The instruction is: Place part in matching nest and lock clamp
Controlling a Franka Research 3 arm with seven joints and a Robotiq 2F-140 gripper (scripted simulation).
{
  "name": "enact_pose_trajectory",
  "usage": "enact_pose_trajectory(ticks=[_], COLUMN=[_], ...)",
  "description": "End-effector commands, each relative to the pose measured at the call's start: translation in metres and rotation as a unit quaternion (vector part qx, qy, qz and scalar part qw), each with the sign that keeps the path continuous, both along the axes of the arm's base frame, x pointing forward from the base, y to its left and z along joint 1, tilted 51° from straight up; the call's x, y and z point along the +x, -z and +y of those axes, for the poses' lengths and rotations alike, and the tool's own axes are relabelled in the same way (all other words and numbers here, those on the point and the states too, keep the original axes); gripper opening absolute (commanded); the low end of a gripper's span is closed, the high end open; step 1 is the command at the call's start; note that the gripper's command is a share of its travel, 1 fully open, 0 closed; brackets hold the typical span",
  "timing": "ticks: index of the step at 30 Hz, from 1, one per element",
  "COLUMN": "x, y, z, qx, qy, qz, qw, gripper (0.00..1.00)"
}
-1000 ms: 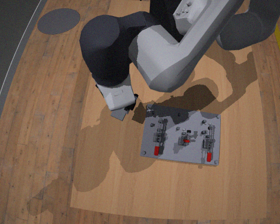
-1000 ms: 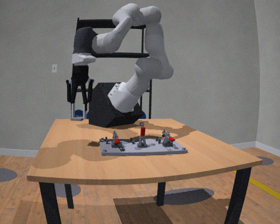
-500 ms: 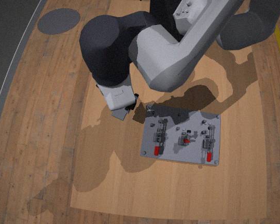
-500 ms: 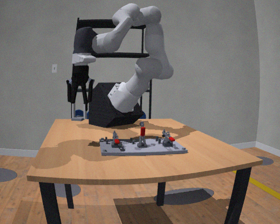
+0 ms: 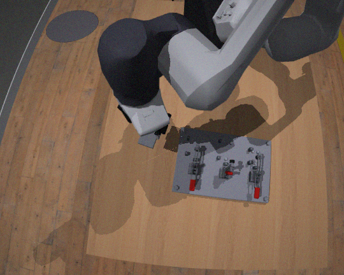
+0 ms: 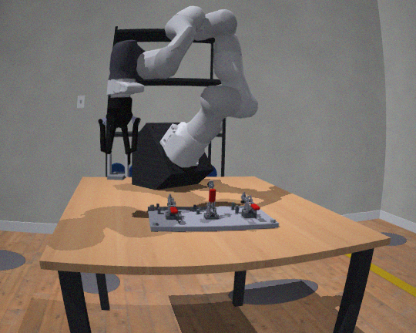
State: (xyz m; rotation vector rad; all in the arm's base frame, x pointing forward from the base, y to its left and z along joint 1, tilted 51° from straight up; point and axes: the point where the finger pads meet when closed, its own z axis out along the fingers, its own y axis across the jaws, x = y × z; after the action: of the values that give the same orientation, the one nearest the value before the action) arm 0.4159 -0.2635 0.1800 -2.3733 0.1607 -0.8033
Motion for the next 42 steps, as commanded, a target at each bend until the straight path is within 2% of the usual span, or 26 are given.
enact_pose_trajectory(ticks=[1, 7, 29, 42], x=[-0.0014, -0.0014, -0.0011, 0.0006], y=[-0.0001, -0.0001, 0.0016, 0.0089], z=[-0.003, -0.003, -0.0019, 0.0028], qx=[-0.04, -0.059, -0.059, -0.059], qy=[-0.039, -0.059, -0.06, -0.06], qz=[-0.033, -0.05, -0.05, -0.05], qw=[0.998, 0.995, 0.995, 0.995], gripper=[0.0, 0.0, 0.0, 0.0])
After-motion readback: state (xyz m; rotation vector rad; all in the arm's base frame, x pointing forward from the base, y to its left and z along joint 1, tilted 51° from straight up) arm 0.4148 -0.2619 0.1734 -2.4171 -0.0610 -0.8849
